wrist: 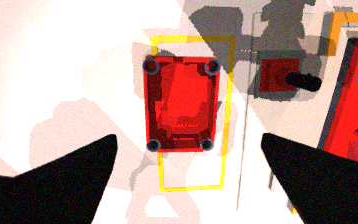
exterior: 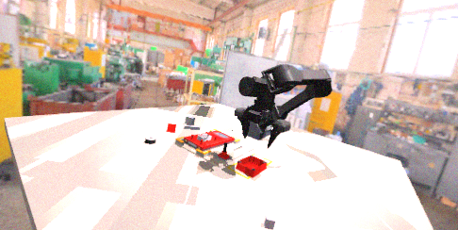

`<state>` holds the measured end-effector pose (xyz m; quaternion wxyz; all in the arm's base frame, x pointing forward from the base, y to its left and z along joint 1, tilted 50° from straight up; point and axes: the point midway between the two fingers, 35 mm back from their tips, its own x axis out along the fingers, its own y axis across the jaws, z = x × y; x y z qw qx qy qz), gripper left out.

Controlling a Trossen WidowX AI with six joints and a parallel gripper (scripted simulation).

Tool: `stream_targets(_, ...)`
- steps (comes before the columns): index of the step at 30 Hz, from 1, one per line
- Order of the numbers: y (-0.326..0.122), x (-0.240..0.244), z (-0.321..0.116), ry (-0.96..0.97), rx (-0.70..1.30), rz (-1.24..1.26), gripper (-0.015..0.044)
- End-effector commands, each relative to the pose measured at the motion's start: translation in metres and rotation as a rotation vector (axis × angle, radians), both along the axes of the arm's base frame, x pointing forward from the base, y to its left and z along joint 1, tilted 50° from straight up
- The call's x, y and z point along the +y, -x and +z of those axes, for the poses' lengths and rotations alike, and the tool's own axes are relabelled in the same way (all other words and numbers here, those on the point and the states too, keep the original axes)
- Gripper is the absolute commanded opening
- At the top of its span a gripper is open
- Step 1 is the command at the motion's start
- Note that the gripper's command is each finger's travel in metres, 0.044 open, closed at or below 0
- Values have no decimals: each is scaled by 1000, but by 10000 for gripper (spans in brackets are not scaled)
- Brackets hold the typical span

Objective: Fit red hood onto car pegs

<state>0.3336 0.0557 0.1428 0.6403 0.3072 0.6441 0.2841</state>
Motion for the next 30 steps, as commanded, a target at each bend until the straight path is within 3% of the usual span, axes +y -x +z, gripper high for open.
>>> stream_targets(1, 1, 1, -4, 18, -9, -10, 440)
stream_targets(14, 3, 11, -38, 235, -325, -346, 440)
stream_targets(25, 24, 14, -19, 59, -632, -756, 440)
stream_targets(30, 27, 14, -17, 36, -649, -781, 440)
